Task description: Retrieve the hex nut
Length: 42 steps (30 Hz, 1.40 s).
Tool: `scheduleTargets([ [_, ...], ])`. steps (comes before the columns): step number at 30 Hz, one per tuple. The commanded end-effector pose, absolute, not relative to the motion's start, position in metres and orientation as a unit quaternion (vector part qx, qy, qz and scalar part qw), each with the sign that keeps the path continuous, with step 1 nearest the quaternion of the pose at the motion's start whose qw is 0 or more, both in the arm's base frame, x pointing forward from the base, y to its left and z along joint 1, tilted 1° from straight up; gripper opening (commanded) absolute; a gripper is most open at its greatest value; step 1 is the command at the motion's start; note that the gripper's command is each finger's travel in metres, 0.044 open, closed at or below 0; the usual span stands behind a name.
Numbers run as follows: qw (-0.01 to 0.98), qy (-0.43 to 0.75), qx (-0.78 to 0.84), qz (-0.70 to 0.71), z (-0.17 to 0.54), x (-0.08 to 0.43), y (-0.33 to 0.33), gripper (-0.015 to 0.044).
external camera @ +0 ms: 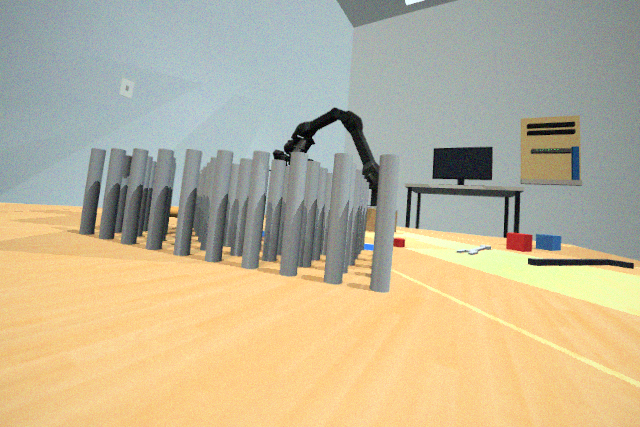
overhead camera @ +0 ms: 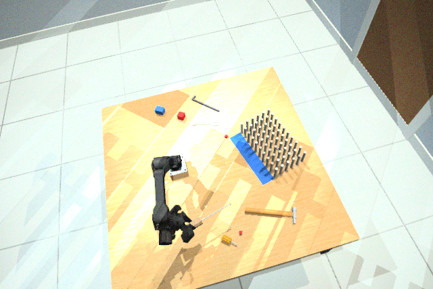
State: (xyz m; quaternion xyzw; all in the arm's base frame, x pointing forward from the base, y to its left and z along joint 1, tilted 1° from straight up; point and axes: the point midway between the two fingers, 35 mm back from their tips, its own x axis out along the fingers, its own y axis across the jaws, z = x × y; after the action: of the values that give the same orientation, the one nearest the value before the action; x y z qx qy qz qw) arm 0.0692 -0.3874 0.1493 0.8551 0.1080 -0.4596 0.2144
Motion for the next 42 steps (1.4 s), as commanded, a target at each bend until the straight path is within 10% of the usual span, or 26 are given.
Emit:
scheduleTargets([
  [1, 0.22, 0.109, 0.85, -0.467, 0.158, 0.091, -0.378, 0.0],
  [42, 0.23, 0.112, 0.835, -0.487, 0.161, 0.256, -0.206, 0.0],
])
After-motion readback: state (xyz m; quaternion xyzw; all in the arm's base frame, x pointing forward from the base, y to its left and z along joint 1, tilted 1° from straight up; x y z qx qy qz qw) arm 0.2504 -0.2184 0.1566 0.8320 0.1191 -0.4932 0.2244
